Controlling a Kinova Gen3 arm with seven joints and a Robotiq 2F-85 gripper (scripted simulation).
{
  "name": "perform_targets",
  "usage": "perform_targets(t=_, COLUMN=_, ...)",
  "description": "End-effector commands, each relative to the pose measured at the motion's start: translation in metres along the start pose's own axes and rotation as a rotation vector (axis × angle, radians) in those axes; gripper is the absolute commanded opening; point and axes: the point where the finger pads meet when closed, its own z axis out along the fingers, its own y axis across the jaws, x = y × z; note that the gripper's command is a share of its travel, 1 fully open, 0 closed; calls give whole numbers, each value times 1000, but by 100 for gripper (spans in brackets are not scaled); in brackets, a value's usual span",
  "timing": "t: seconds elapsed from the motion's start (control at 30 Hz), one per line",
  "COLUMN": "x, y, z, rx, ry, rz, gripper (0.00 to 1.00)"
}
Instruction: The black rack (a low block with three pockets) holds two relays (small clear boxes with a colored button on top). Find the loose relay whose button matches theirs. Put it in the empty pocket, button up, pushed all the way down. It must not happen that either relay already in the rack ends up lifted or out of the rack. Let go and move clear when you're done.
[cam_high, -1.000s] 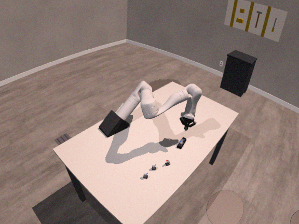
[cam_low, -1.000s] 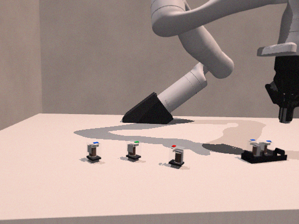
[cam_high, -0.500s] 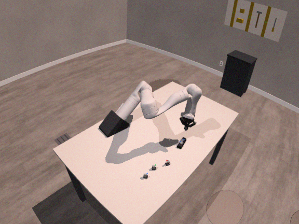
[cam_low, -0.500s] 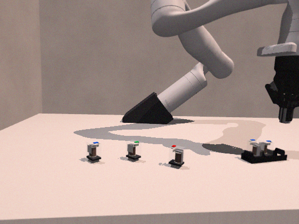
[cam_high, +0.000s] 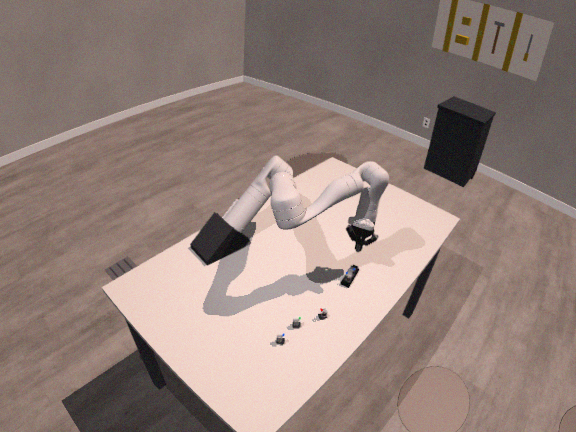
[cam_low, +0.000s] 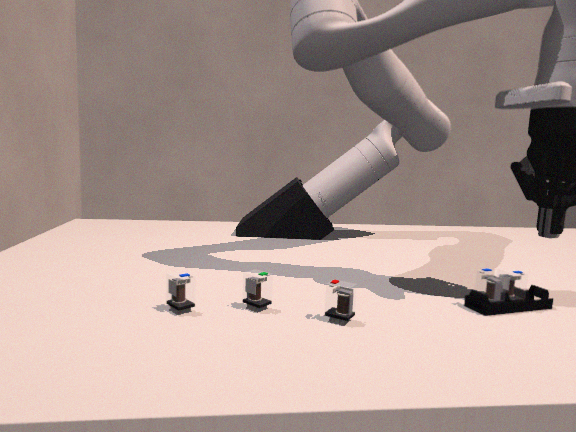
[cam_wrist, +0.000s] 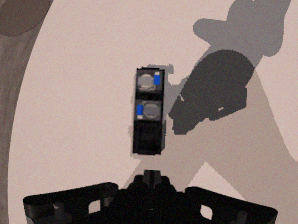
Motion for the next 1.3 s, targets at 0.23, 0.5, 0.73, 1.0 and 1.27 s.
perform_targets(t=0.23, x=-1, y=0, z=-1, rx=1, ry=0, rz=-1, gripper=0)
perform_targets(t=0.5, x=-11, y=0, z=1, rx=-12, ry=-2, rz=-12, gripper=0)
perform_targets(t=0.73, x=-32, y=2, z=3, rx=-39, ry=-8, rz=-35, gripper=0)
perform_targets(t=1.0, x=-75, y=10, z=7, rx=-96, ry=-18, rz=-82, gripper=0)
perform_targets(t=1.27, x=-153, y=34, z=13, rx=-200, ry=-30, rz=-167, gripper=0)
